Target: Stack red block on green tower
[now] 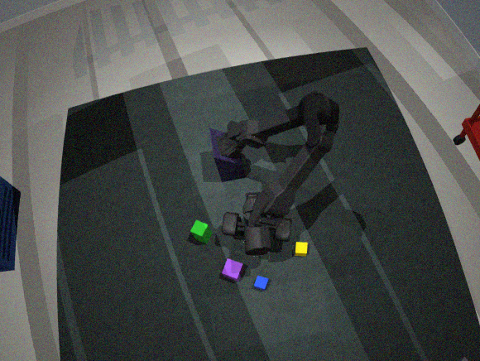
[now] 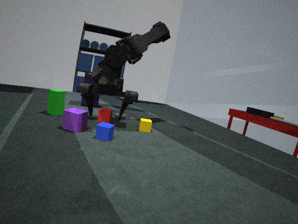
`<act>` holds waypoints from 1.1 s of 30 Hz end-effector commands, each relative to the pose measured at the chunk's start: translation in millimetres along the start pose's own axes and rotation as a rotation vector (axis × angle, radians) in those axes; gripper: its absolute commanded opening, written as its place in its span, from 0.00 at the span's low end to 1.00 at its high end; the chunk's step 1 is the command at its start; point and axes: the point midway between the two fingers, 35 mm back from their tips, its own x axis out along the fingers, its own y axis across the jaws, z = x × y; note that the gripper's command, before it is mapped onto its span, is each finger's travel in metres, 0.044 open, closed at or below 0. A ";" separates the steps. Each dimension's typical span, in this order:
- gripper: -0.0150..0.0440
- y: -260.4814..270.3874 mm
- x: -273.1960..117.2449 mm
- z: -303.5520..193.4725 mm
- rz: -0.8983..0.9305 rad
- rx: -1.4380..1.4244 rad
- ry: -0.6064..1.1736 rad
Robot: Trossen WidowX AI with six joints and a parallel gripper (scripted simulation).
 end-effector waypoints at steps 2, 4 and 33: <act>1.00 0.5 0.7 -0.3 0.005 0.003 0.001; 1.00 0.5 0.7 -0.3 0.005 0.003 0.001; 0.25 -0.3 -24.1 0.7 0.002 0.003 0.000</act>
